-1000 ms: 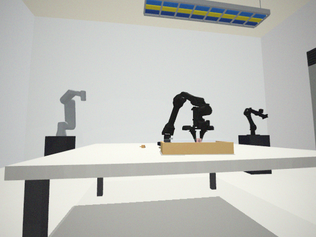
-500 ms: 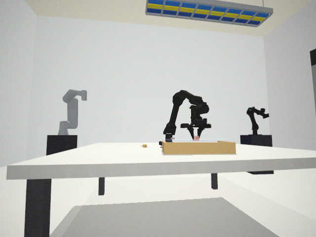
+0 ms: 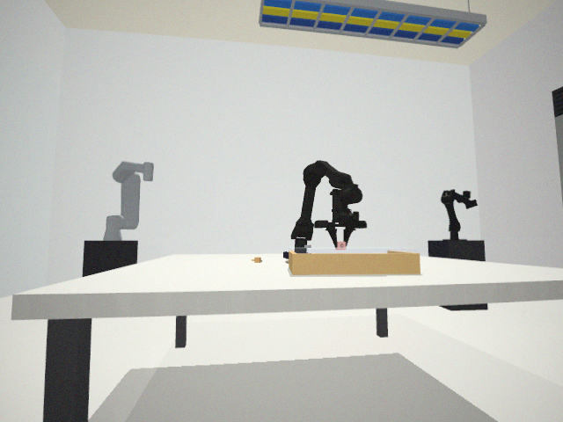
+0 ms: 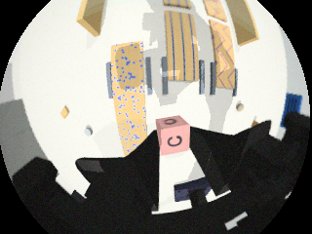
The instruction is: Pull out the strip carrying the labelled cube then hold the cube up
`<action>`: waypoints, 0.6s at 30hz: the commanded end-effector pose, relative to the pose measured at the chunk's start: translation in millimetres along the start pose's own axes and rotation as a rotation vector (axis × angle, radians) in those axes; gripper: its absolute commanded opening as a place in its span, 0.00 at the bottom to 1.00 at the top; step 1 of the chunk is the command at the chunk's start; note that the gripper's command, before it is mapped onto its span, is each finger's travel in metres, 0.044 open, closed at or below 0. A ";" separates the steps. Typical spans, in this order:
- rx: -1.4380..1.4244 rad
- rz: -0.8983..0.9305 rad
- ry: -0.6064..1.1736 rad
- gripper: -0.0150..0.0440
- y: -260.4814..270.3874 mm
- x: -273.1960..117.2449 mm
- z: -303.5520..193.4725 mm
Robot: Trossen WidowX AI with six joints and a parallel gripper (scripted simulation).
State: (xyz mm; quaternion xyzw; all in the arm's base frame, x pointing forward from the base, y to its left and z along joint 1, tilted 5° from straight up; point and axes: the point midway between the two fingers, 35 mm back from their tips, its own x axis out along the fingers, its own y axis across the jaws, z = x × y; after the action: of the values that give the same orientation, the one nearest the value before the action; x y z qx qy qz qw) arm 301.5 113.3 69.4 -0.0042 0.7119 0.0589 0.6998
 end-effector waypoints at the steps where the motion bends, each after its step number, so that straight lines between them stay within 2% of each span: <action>1: -0.007 0.002 -0.004 0.25 -4.0 0.7 -14.6; 5: -0.007 0.002 -0.004 0.25 -4.6 -2.2 -16.7; 12: -0.007 0.002 -0.004 0.25 -4.7 -34.2 -16.9; 18: -0.007 0.002 -0.004 0.25 -4.7 -35.0 -17.0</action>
State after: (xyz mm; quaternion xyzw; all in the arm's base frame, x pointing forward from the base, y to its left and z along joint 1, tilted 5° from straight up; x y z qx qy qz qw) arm 286.3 104.7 100.8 -0.0045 0.7101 0.0602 0.7015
